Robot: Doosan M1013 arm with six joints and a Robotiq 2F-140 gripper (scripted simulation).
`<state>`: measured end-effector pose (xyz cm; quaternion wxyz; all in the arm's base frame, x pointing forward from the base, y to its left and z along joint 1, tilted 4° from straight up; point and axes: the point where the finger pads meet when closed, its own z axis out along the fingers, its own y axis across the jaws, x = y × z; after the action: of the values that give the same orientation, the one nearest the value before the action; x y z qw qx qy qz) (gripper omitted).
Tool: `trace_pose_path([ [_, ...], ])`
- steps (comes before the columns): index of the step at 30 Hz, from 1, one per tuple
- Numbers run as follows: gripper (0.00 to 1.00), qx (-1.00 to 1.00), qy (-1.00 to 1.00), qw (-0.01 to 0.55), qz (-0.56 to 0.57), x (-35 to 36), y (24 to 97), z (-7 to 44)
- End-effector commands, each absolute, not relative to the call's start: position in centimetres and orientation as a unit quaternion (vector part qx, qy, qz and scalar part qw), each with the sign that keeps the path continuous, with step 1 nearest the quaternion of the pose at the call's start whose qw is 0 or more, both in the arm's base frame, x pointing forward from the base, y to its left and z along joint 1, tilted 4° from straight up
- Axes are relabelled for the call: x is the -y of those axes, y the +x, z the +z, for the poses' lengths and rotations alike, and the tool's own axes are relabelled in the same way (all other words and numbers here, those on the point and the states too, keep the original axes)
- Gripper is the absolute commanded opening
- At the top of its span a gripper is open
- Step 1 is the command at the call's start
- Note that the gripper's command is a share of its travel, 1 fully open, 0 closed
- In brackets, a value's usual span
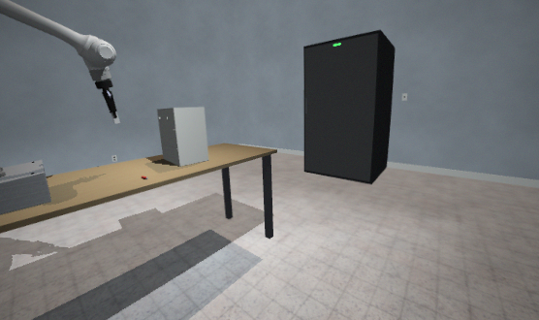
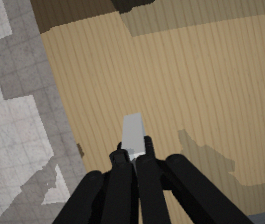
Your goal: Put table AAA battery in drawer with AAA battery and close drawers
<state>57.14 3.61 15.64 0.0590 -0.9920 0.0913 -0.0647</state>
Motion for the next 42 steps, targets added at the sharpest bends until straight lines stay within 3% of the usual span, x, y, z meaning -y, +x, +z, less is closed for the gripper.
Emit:
trace_pose_path([
  [1,0.0,-0.111,-0.993,-0.001,0.036,-4.5,57.2,15.5],
  [27,0.0,-0.111,-0.993,-0.001,0.036,-4.3,57.2,15.6],
  [42,0.0,-0.111,-0.993,-0.001,0.036,9.4,56.4,25.4],
])
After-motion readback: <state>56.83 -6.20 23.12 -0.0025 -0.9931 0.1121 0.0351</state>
